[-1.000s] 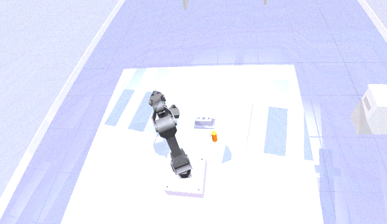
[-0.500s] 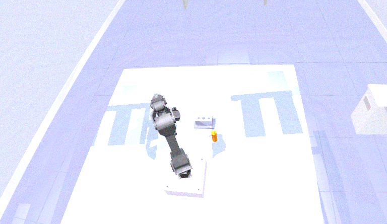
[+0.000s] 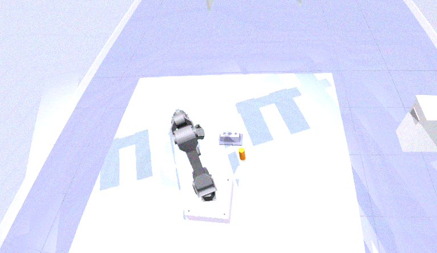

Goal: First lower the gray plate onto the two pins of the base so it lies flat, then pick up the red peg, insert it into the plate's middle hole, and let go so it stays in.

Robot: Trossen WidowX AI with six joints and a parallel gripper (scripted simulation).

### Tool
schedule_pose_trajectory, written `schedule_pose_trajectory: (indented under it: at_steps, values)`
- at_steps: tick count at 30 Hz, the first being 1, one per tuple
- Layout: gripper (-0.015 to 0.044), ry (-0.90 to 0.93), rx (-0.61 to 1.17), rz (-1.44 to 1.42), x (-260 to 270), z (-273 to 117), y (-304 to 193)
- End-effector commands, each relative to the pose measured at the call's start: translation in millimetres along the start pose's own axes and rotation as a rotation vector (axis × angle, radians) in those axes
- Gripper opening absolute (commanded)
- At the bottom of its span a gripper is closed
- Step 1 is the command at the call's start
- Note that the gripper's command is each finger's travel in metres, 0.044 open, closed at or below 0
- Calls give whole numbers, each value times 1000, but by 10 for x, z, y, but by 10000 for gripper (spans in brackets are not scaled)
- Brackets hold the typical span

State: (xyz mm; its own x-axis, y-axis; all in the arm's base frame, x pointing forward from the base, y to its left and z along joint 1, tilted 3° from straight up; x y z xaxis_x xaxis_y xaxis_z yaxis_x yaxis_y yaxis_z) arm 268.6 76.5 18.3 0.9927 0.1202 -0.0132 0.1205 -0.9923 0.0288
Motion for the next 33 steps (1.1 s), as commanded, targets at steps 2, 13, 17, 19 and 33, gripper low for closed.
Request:
schedule_pose_trajectory:
  at_steps: [2, 13, 17, 19, 33]
  values:
    - [387, -6, 2, 2, -18, 49, -1]
    - [99, -6, 2, 2, -18, 49, -1]
    - [13, -6, 2, 2, -18, 49, -1]
    - [0, -6, 2, 2, -18, 49, -1]
    - [0, -5, 2, 2, 14, -139, -7]
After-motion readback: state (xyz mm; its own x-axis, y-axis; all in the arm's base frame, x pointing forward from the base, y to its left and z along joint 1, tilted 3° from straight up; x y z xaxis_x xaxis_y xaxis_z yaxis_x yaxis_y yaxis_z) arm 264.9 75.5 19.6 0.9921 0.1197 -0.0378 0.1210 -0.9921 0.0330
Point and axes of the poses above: the point midway between the two fingers, 35 mm back from their tips, its own z axis out along the fingers, its own x axis across the jaws, y = z × x, the point moved 3 cm from there along -z, back along the fingers, and after that the axes turned 9 degrees about z, right-handed, at the moved point
